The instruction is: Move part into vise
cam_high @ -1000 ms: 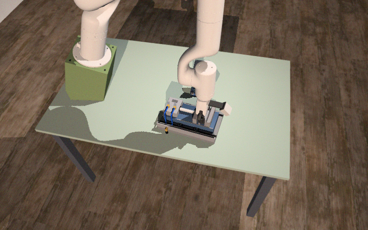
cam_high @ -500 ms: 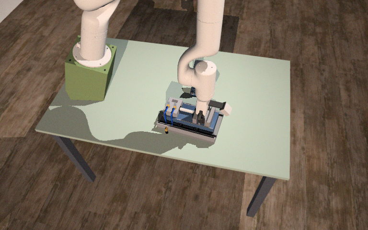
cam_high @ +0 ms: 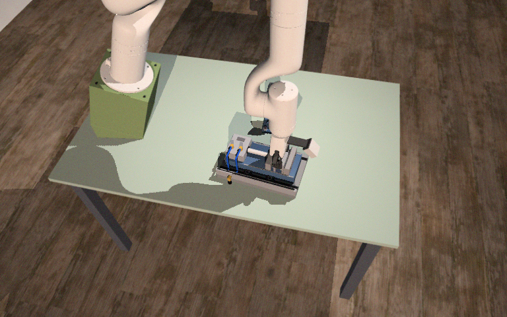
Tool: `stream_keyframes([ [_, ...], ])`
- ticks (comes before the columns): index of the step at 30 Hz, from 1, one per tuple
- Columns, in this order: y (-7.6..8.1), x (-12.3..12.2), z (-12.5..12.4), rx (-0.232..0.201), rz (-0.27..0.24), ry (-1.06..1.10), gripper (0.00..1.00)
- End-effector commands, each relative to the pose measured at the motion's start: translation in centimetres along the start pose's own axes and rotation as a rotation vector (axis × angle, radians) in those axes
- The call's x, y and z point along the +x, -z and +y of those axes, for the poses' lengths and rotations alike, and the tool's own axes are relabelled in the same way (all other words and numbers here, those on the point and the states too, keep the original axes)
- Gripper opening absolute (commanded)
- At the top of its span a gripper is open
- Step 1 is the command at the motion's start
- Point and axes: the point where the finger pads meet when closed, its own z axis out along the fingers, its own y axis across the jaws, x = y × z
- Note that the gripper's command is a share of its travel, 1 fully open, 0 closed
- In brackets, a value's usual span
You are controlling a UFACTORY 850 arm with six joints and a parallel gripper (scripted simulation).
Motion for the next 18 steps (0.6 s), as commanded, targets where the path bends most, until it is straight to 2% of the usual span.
stream_keyframes([
  [1,1.1,0.1,0.0,0.0,0.0,0.0,0.81],
  [11,4.1,0.1,0.0,0.0,0.0,0.0,0.81],
  [13,4.1,0.1,0.0,0.0,0.0,0.0,0.81],
  [18,5.5,0.1,0.0,0.0,0.0,0.0,0.81],
])
